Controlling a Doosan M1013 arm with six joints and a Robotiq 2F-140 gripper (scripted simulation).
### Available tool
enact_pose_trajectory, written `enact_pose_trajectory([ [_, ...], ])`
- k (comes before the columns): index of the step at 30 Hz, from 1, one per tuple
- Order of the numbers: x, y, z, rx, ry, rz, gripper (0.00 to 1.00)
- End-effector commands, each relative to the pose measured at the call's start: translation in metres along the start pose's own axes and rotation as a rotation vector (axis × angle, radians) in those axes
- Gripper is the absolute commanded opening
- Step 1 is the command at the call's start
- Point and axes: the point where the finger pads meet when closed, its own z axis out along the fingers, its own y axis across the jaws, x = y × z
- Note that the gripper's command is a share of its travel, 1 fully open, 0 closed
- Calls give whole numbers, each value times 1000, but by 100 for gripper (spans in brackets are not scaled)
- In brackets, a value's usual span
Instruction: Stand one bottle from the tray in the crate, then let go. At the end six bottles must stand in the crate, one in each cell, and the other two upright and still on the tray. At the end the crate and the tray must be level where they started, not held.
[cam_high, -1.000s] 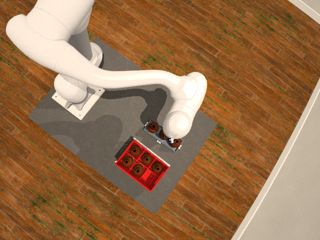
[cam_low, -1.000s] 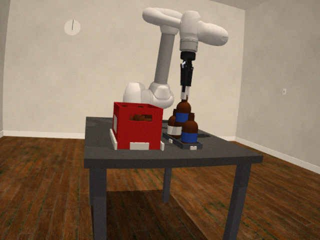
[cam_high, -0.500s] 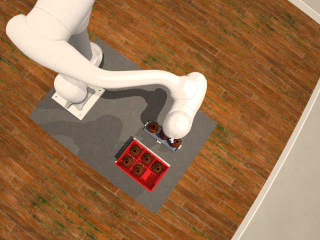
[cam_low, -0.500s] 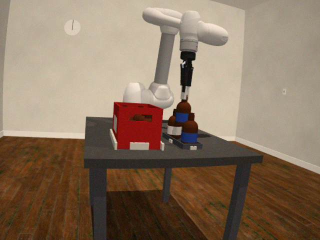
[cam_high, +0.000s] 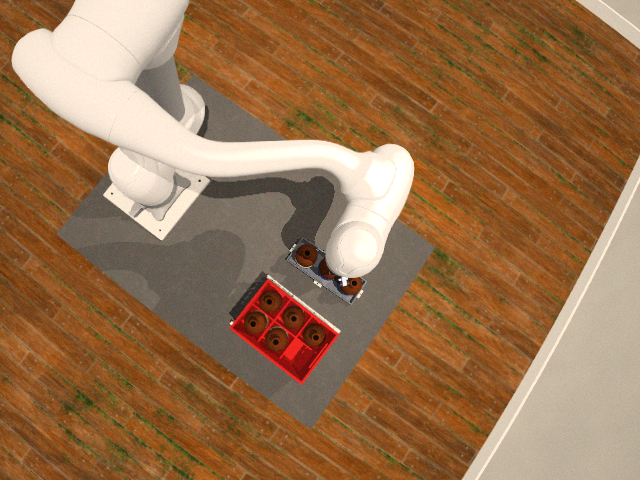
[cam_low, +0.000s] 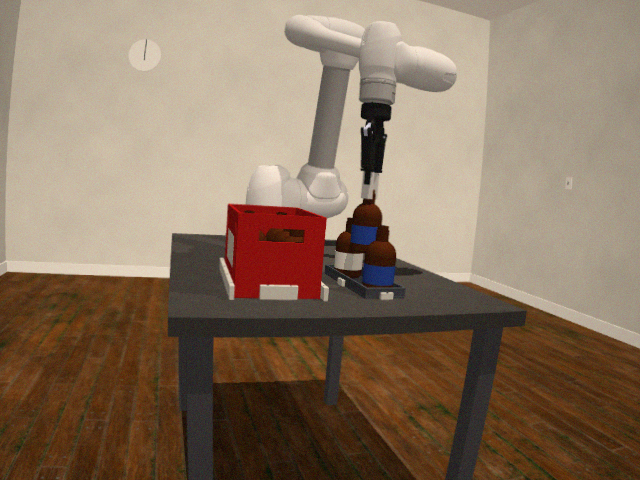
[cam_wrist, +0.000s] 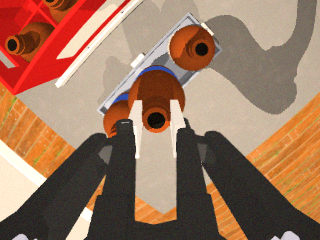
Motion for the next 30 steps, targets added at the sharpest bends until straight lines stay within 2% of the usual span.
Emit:
enact_pose_trajectory([
  [1,0,0,0,0,0,0,0],
  [14,0,0,-2,0,0,0,0],
  [30,0,0,-15,0,0,0,0],
])
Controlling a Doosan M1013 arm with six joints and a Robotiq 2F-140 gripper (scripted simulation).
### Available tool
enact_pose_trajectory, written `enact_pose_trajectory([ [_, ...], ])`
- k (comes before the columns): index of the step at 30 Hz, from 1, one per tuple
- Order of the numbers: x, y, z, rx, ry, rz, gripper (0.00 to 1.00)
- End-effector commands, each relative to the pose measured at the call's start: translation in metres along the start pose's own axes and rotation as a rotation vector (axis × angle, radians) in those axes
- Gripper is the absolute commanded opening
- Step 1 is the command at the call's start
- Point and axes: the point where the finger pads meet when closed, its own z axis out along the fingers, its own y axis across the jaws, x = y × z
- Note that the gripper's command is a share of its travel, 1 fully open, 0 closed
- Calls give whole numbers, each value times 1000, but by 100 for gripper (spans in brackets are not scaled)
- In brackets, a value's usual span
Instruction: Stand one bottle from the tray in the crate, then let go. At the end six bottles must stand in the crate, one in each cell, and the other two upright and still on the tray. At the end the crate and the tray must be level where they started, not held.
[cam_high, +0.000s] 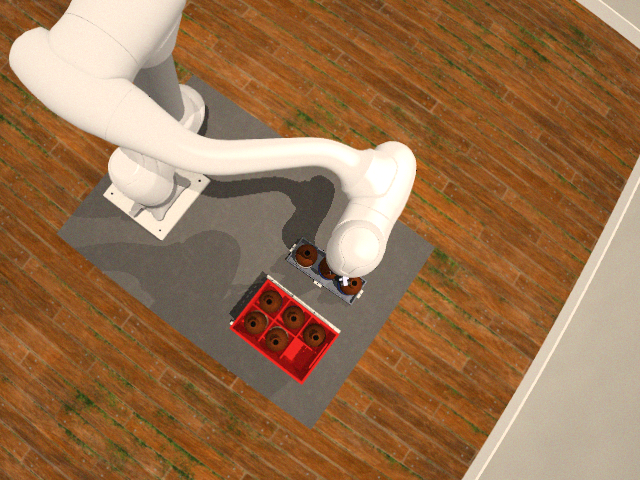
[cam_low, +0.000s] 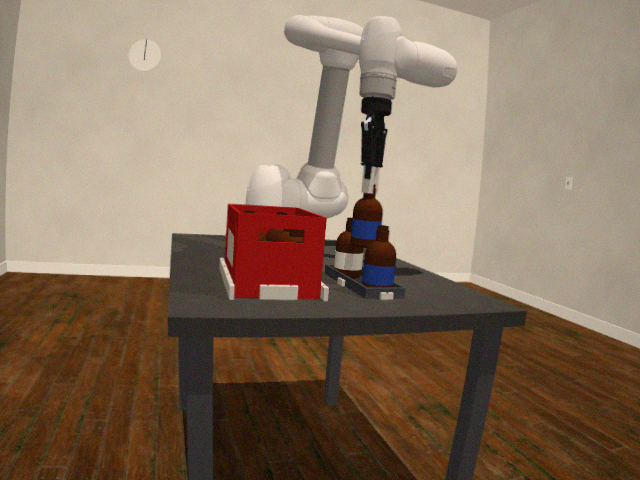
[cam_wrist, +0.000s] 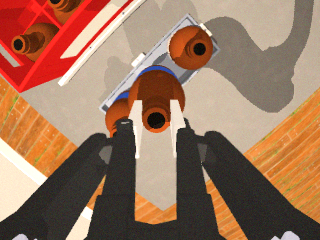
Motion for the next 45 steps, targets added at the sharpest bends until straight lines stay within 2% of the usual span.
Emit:
enact_pose_trajectory([
  [1,0,0,-3,0,0,0,0],
  [24,0,0,-24,0,0,0,0],
  [45,0,0,-27,0,0,0,0],
])
